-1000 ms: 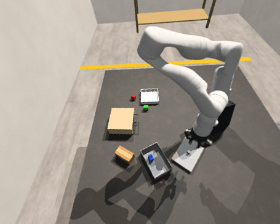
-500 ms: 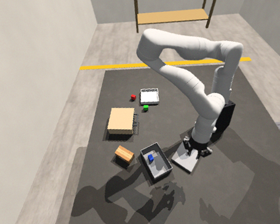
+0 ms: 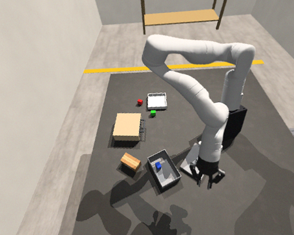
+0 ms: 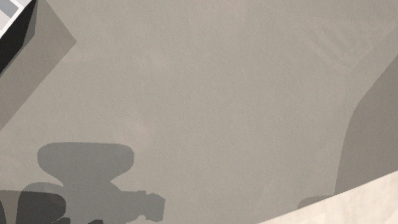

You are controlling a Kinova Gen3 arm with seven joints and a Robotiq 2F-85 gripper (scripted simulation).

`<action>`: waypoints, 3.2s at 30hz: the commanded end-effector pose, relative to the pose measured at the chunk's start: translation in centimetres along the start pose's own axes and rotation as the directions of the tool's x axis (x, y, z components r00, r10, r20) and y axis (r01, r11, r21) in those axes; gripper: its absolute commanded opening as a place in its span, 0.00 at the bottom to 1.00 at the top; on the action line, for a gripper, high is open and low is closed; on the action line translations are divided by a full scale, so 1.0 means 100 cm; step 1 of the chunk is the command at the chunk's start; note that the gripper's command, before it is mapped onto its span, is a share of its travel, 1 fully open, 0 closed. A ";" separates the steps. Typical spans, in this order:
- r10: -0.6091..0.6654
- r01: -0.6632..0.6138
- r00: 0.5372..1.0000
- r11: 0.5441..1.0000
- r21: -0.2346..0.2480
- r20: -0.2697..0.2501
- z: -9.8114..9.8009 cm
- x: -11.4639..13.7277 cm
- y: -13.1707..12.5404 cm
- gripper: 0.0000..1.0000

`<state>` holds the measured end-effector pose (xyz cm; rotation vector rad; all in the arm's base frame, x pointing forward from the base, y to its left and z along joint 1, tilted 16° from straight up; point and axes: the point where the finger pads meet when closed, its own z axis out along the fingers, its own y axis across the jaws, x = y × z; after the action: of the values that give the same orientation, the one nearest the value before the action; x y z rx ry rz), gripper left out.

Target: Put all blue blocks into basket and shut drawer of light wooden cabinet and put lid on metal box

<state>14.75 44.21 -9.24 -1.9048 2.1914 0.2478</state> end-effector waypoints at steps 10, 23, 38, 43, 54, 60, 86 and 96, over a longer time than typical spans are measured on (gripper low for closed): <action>-0.272 0.301 0.927 0.951 -0.078 0.260 -0.001 -0.086 0.023 0.40; -0.596 0.686 0.663 0.726 -0.048 0.452 -0.015 -0.125 0.052 0.40; -0.859 0.976 0.183 0.217 0.018 0.478 -0.016 -0.088 0.049 0.40; -0.896 1.000 -0.003 0.000 0.007 0.443 -0.011 -0.059 0.028 0.40; -0.887 0.940 -0.282 -0.333 -0.081 0.366 -0.004 -0.006 -0.036 0.40; -0.849 0.857 -0.419 -0.487 -0.169 0.323 -0.005 0.022 -0.086 0.40; -0.726 0.605 -0.639 -0.678 -0.417 0.254 -0.032 0.066 -0.215 0.40; -0.714 0.578 -0.655 -0.685 -0.443 0.249 -0.036 0.069 -0.228 0.40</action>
<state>36.07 33.32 -7.31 -3.2502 -1.0695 -0.0790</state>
